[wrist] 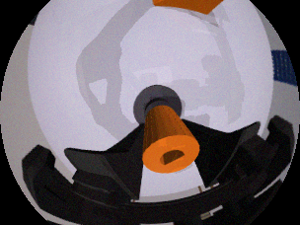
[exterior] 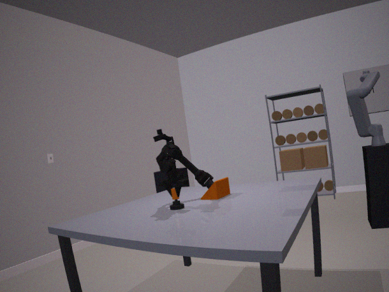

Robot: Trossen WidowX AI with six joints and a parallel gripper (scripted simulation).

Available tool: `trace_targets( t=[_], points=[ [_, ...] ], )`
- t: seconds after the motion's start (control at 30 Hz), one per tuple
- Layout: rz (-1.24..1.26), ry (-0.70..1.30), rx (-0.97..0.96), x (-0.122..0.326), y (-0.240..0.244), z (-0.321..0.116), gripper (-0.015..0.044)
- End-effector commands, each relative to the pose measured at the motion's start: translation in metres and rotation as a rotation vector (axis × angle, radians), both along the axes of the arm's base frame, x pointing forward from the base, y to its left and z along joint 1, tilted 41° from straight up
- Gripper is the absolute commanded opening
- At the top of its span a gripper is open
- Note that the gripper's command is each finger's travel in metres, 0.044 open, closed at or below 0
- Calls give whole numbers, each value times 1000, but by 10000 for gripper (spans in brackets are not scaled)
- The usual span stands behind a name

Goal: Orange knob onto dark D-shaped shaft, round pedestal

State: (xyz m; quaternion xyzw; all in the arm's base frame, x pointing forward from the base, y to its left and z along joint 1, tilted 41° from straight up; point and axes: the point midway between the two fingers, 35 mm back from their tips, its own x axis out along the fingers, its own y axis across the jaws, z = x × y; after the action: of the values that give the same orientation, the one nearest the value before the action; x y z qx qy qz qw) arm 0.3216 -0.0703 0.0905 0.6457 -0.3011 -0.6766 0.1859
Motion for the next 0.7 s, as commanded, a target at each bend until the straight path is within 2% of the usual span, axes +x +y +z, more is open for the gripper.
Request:
trace_targets(
  t=[0.0, 0.67],
  points=[
    [-1, -2, -6, 0, 0, 0, 0],
    [-26, -23, -9, -1, -4, -3, 0]
  ],
)
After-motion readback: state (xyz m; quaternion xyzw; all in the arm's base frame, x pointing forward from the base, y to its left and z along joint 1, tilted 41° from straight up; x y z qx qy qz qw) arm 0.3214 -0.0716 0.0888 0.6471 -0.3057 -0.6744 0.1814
